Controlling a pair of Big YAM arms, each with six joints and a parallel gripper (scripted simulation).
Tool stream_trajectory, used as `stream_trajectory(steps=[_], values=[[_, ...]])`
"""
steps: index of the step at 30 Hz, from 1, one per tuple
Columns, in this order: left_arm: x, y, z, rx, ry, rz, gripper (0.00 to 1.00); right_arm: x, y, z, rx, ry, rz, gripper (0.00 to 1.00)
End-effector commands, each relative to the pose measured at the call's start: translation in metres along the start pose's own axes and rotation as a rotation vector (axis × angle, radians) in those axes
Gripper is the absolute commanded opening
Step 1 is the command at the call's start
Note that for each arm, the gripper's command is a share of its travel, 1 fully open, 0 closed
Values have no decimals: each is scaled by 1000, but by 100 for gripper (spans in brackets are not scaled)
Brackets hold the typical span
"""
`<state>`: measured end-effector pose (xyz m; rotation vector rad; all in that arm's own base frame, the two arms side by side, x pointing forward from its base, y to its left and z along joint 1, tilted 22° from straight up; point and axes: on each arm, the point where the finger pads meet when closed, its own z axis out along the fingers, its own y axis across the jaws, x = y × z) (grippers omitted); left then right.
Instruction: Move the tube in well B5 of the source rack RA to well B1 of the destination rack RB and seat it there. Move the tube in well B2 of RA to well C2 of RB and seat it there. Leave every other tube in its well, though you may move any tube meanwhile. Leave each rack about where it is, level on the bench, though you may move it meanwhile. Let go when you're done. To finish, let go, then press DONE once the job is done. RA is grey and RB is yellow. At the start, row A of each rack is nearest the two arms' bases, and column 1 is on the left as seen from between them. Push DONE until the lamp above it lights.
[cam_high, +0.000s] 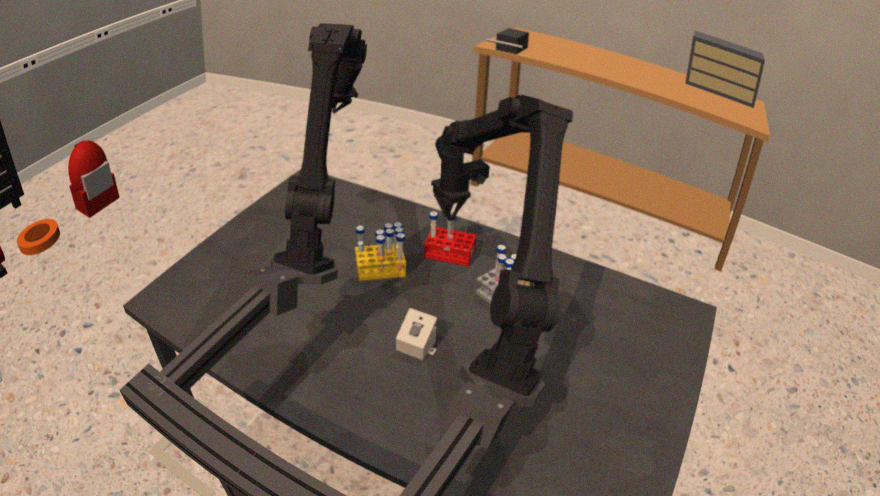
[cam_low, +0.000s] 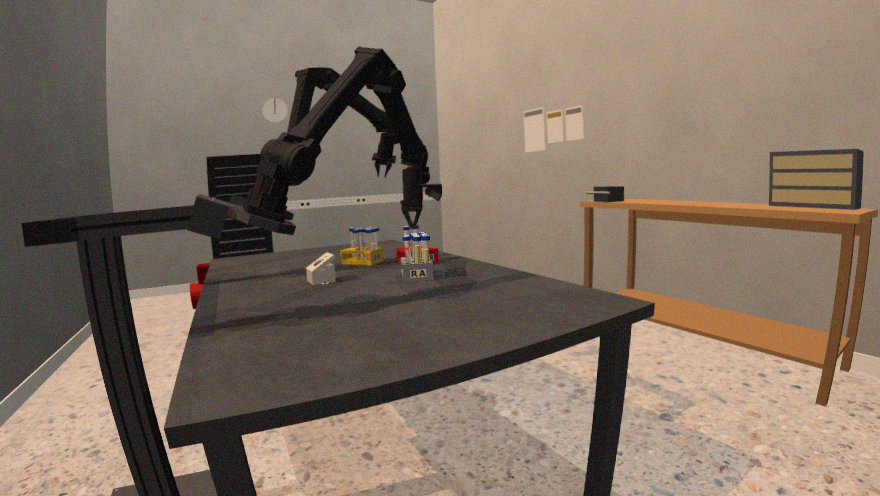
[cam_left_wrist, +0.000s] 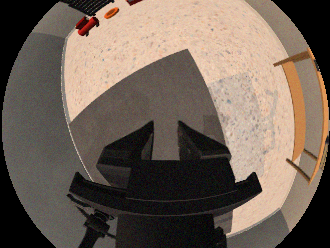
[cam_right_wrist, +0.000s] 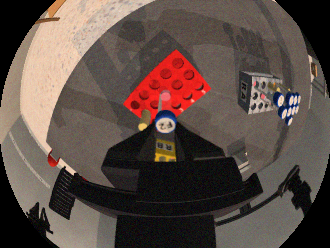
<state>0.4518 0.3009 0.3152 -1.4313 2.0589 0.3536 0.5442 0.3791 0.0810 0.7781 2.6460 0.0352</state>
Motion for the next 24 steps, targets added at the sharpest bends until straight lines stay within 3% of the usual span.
stream_trajectory(steps=[1,8,11,24], values=[[-15,-5,-13,21,-31,-13,30,-8,-2,9,-3,-3,5,0],[-15,-5,-13,21,-31,-13,30,-3,-2,16,4,0,-2,0],[-15,-5,-13,21,-31,-13,30,-11,4,4,-20,-9,9,0],[-15,-5,-13,21,-31,-13,30,-12,7,3,-25,-11,10,0]])
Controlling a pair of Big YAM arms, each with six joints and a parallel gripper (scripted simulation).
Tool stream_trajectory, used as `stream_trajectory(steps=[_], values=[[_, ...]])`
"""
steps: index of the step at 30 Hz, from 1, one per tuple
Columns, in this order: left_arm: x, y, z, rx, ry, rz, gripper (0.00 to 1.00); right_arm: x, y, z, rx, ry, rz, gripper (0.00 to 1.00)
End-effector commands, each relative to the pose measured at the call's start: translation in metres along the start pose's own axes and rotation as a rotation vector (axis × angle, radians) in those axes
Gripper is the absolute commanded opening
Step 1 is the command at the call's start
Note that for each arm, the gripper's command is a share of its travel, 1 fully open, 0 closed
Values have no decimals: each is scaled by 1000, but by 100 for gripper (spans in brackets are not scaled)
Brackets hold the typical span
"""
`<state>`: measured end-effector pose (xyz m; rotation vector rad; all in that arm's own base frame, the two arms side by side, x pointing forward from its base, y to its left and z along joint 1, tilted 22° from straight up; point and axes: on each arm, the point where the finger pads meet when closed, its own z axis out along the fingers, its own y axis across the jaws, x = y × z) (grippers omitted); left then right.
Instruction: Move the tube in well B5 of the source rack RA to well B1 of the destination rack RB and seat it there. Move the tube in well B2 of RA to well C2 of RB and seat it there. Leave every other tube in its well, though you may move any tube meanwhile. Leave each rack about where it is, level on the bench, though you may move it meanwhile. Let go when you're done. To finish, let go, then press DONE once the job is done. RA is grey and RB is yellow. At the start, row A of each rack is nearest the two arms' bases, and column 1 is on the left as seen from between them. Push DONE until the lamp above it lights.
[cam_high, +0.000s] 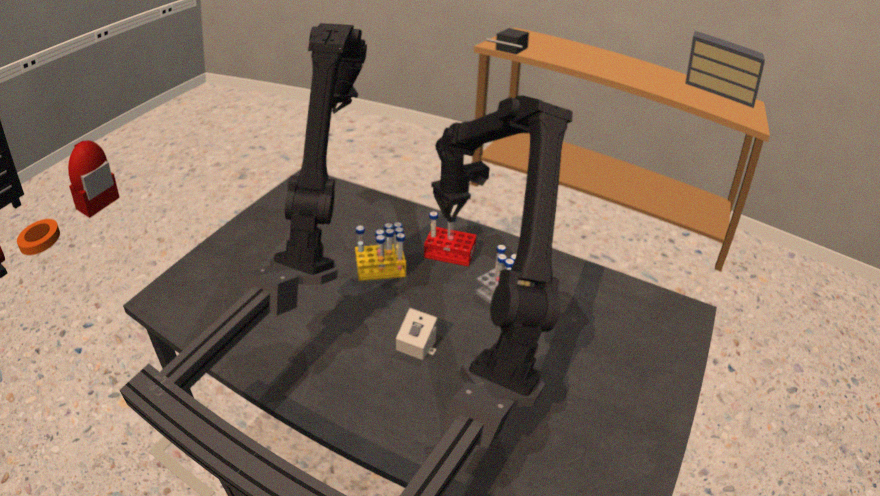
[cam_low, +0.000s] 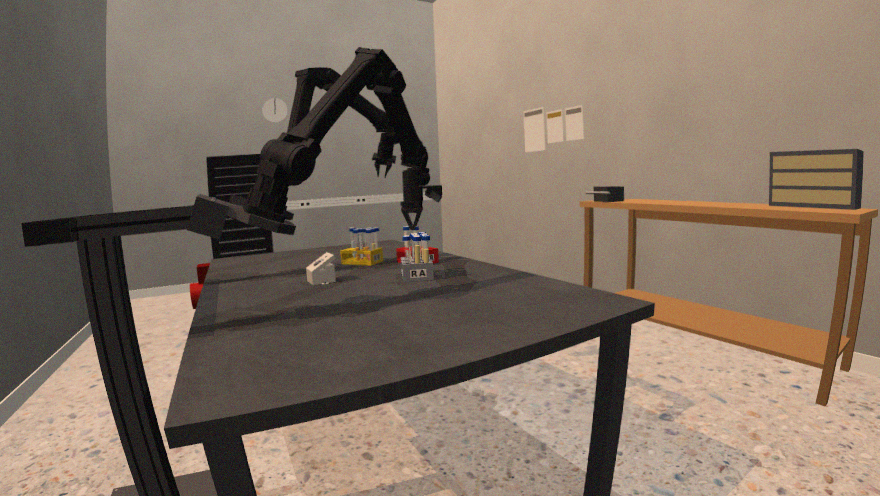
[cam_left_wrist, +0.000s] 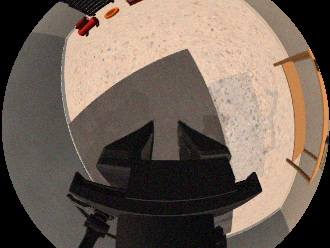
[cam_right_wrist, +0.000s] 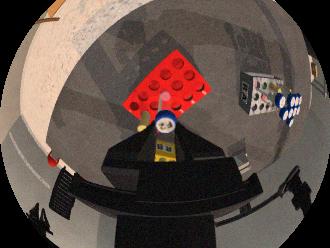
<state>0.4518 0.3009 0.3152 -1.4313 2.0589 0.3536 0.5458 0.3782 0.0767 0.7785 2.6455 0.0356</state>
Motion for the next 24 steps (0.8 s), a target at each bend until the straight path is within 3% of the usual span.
stream_trajectory(steps=[1,24], values=[[-15,-5,-13,21,-31,-13,30,-12,7,-1,-24,-10,10,0],[-15,-5,-13,21,-31,-13,30,-14,10,-2,-28,-12,12,0]])
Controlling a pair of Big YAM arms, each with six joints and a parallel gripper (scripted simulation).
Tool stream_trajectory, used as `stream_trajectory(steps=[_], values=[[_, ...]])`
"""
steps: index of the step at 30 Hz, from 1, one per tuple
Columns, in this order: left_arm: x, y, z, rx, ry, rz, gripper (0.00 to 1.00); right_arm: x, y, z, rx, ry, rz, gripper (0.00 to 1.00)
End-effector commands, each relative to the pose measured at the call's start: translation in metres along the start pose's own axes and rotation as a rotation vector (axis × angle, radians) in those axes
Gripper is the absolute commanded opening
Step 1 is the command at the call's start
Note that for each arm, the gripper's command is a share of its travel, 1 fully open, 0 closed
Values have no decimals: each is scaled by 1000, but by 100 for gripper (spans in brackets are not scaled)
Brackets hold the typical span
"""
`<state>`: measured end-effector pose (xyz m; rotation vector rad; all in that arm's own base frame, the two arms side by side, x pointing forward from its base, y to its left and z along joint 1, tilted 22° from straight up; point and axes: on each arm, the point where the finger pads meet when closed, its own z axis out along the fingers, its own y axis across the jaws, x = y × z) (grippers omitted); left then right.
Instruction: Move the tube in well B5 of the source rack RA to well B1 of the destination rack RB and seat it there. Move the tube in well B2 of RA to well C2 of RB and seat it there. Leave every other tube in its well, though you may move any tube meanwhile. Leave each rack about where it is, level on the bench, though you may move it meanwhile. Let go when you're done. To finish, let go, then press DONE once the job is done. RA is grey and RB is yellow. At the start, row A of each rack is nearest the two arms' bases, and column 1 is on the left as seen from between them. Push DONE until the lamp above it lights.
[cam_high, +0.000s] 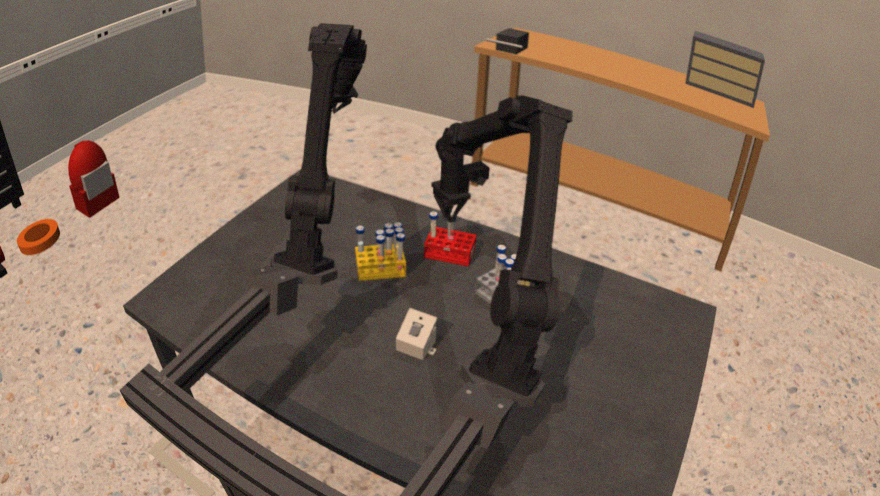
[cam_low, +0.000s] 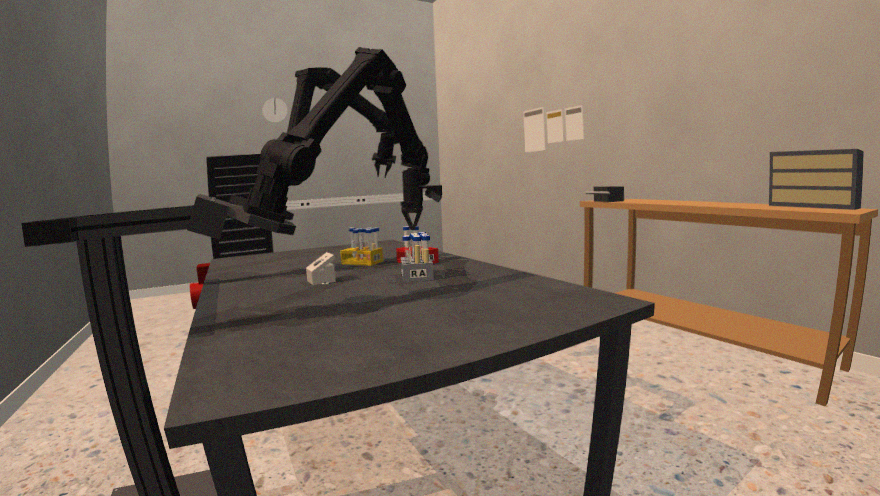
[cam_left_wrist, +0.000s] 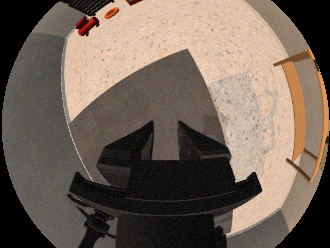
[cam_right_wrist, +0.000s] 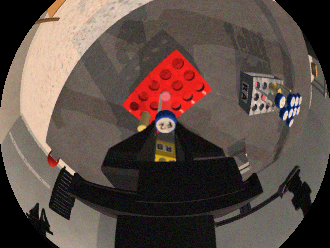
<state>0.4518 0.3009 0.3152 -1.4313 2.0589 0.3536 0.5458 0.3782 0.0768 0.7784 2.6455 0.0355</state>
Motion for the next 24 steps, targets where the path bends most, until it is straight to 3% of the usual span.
stream_trajectory(steps=[1,24], values=[[-15,-5,-13,21,-31,-13,30,-14,10,-2,-29,-12,12,0],[-15,-5,-13,21,-31,-13,30,-15,13,-2,-31,-13,13,0]])
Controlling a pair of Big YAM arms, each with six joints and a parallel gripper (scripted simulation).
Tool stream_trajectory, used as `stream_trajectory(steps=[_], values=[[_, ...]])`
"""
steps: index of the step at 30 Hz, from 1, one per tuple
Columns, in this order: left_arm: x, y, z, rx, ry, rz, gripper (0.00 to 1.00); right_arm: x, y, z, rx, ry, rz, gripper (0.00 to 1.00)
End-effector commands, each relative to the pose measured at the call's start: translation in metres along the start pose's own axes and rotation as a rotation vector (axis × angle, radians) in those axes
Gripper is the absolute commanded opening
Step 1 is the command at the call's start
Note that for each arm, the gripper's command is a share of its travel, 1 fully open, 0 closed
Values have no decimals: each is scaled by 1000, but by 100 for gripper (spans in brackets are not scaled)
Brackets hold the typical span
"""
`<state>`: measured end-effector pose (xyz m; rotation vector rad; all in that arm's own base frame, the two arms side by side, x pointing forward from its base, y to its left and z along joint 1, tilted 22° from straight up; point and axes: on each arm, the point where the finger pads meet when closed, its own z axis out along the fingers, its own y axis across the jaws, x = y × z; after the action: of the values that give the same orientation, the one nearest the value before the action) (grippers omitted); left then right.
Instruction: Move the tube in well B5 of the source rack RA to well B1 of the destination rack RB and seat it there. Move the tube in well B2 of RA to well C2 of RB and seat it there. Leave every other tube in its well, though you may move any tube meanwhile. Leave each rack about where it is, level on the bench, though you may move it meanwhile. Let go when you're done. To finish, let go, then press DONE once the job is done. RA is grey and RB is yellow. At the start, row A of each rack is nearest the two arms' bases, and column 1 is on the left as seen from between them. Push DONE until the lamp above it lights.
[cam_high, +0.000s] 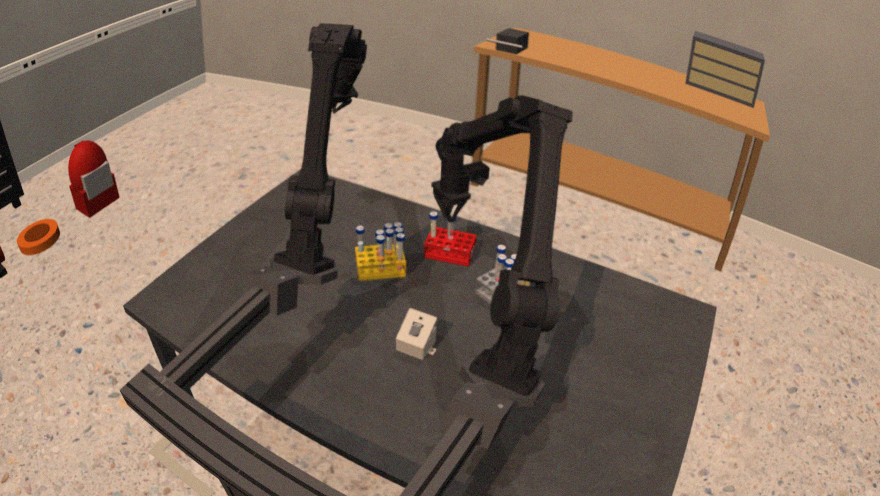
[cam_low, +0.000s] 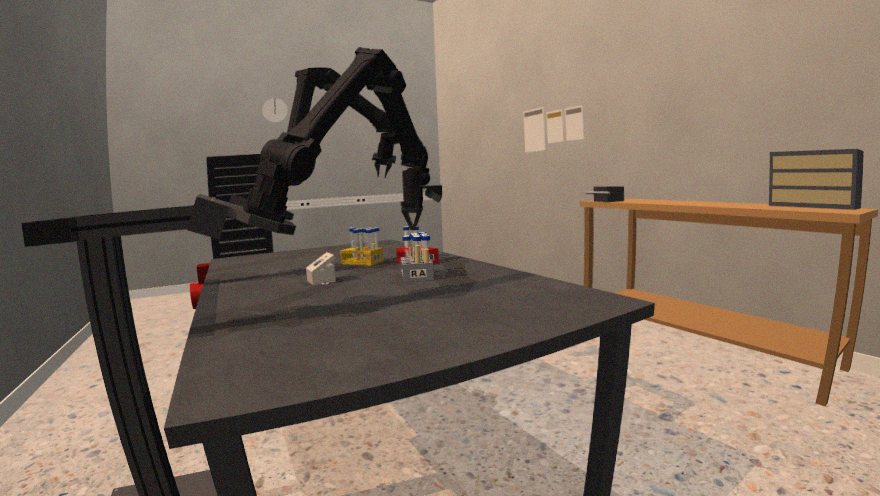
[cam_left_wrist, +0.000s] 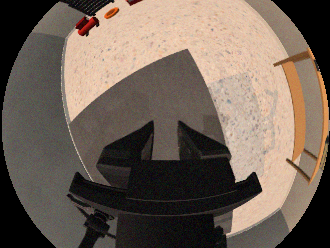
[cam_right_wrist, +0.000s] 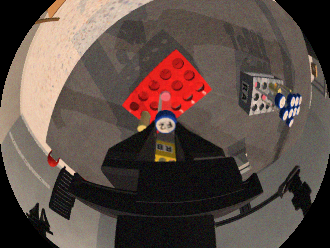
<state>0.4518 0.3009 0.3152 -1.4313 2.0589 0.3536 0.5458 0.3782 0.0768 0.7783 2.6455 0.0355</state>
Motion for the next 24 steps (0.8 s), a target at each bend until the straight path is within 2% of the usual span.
stream_trajectory(steps=[1,11,17,21,22,24], values=[[-15,-5,-13,21,-31,-13,30,-15,13,-2,-31,-13,13,0],[-15,-5,-13,21,-31,-13,30,-15,14,-2,-32,-13,13,0],[-15,-5,-13,21,-31,-13,30,-20,19,-37,-63,-22,20,0],[-15,-5,-13,21,-31,-13,30,-19,21,-40,-66,-23,20,0],[-15,-5,-13,21,-31,-13,30,-14,20,-31,-52,-17,15,0],[-15,-5,-13,21,-31,-13,30,-14,21,-36,-59,-19,16,0]])
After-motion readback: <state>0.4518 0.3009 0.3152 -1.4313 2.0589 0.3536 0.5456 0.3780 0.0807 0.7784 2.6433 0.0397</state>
